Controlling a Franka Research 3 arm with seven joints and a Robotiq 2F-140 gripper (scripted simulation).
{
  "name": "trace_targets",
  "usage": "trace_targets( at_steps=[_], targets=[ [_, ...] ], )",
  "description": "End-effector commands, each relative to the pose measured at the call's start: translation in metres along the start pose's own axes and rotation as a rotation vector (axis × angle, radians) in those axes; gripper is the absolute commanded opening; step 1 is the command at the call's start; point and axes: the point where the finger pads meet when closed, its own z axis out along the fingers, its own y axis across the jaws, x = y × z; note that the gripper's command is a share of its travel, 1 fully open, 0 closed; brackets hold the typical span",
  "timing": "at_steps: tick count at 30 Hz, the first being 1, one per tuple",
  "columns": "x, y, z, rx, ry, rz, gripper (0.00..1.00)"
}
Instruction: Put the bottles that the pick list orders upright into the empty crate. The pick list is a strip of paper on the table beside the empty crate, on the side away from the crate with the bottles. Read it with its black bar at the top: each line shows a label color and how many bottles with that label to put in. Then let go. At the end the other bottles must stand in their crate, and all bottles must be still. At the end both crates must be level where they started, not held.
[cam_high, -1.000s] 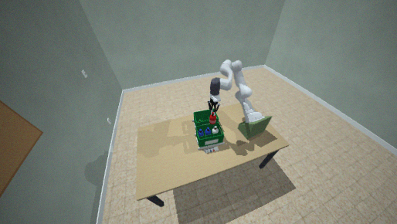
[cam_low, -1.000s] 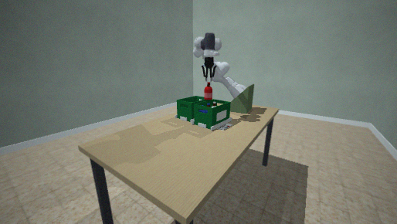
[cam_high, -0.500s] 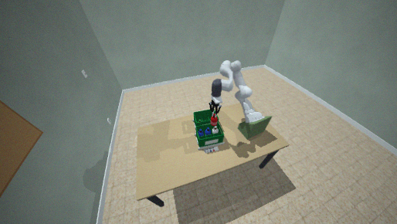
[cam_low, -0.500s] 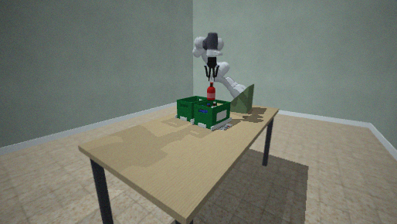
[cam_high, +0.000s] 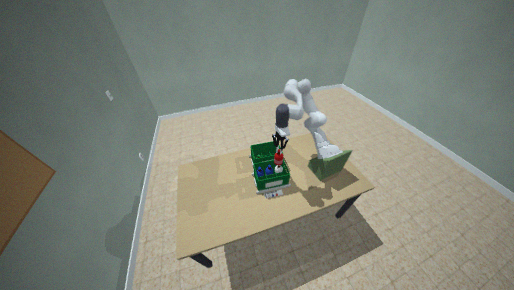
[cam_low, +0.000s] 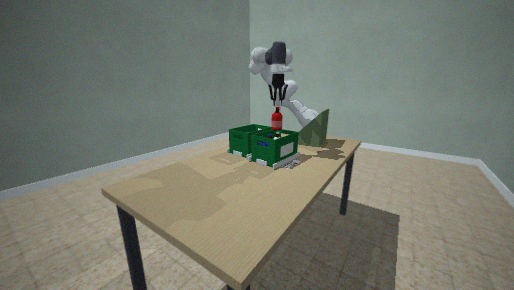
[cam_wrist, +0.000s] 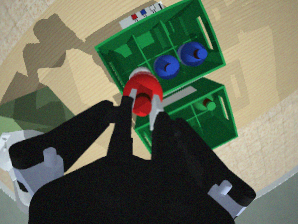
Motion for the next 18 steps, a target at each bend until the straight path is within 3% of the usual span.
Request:
trace_targets(
  at_steps=[1,18],
  targets=[
    [0.007,-0.005,-0.006,-0.009,0.011,0.026,0.0],
    [0.024,-0.029,-0.006,-0.009,0.011,0.026,0.0]
  ],
)
